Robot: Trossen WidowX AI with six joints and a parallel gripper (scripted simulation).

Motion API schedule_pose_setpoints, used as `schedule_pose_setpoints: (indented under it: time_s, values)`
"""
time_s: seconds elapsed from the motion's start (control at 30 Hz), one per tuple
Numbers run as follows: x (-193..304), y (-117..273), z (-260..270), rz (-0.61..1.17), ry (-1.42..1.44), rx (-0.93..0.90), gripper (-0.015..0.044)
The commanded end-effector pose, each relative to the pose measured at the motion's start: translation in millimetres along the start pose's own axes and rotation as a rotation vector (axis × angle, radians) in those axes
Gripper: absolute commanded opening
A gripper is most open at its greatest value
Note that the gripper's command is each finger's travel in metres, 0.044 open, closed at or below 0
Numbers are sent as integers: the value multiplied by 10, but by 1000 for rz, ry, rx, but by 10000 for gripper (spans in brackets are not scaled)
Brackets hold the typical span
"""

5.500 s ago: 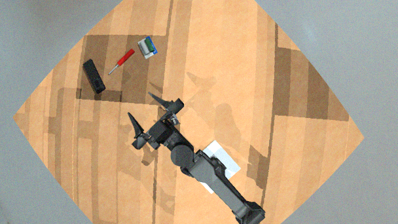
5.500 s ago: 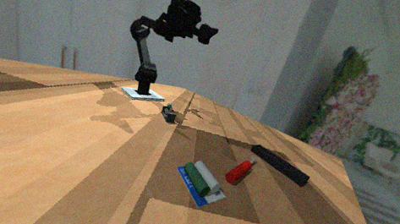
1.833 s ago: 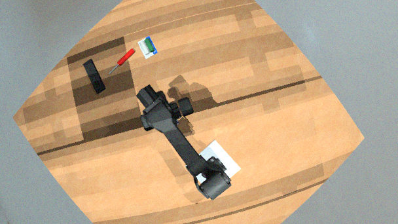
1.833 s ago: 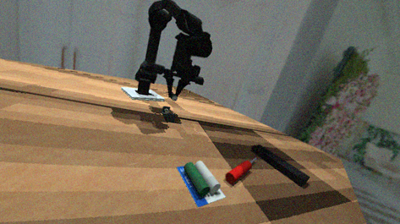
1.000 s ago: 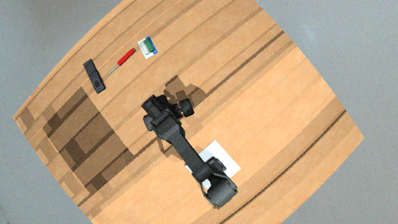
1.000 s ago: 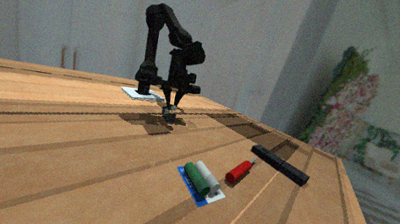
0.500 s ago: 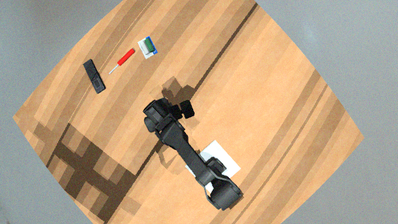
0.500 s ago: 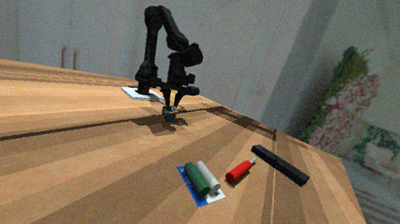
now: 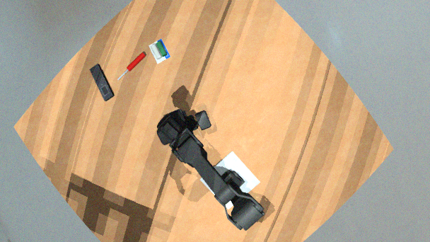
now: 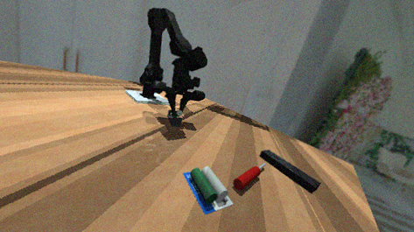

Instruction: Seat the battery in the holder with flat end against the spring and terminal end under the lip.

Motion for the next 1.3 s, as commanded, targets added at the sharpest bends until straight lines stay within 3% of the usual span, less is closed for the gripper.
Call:
schedule_pose_setpoints:
  time_s: [0.0,1.27]
  values:
    - [54,-12,-20,-16,-1,-1,64]
    - [318,41,-108,-55,-4,-28,64]
Point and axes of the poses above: the point midway between the two fingers, 35 mm back from their tips, its own y axis back along the fingers, its own z axis across the jaws, x = y × z, the point moved 7 cm from there along y, back along the fingers, and after that the axes turned 15 degrees about -y, right-handed, at the moved point
